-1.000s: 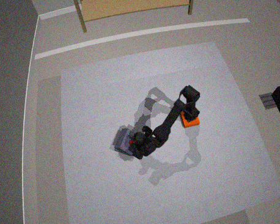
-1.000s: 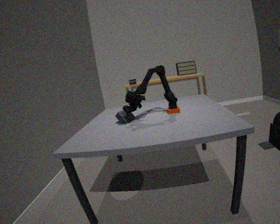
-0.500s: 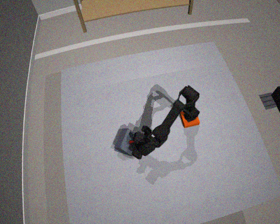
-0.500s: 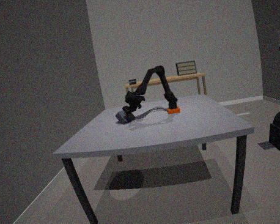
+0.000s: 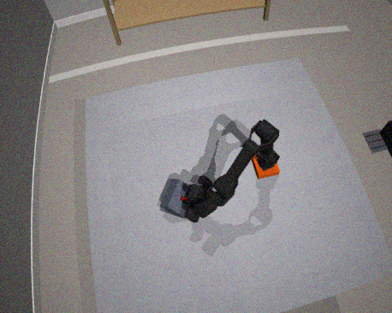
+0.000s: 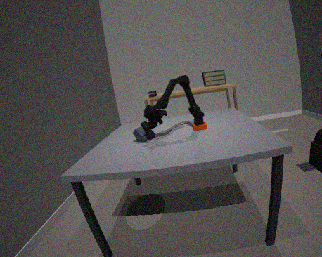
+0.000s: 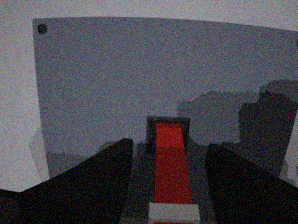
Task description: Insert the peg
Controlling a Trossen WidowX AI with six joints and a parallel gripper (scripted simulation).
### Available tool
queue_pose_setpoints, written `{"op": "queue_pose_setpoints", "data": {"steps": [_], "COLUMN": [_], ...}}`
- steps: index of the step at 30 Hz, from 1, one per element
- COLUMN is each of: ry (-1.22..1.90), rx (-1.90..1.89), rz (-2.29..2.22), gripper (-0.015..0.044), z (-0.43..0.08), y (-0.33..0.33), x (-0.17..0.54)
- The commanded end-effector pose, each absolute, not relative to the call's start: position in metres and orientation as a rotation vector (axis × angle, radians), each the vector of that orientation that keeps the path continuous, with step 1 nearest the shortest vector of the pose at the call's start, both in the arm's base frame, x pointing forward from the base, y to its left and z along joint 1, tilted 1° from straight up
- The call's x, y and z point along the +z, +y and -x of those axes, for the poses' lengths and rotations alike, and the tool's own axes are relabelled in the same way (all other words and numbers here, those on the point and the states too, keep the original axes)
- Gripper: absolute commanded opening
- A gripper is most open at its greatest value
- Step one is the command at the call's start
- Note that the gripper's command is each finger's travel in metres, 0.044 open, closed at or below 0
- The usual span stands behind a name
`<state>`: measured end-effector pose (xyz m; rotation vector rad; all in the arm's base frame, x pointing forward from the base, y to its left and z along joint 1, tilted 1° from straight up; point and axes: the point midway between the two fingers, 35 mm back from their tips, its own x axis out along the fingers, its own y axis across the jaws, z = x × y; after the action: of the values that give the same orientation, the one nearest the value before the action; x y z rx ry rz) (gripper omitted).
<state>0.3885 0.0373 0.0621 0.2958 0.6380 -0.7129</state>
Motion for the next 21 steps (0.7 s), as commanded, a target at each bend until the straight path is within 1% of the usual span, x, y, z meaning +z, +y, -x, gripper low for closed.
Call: {"op": "queue_pose_setpoints", "data": {"steps": [1, 8, 21], "ry": [0.637, 0.64, 0.65], "rx": [-0.713, -0.713, -0.713], "rz": [-0.296, -0.296, -0.296], "gripper": [0.0263, 0.044, 0.044], "z": [-0.388, -0.386, -0.374], "y": [0.037, 0.04, 0.056], "x": [0.062, 0.065, 0.078]}}
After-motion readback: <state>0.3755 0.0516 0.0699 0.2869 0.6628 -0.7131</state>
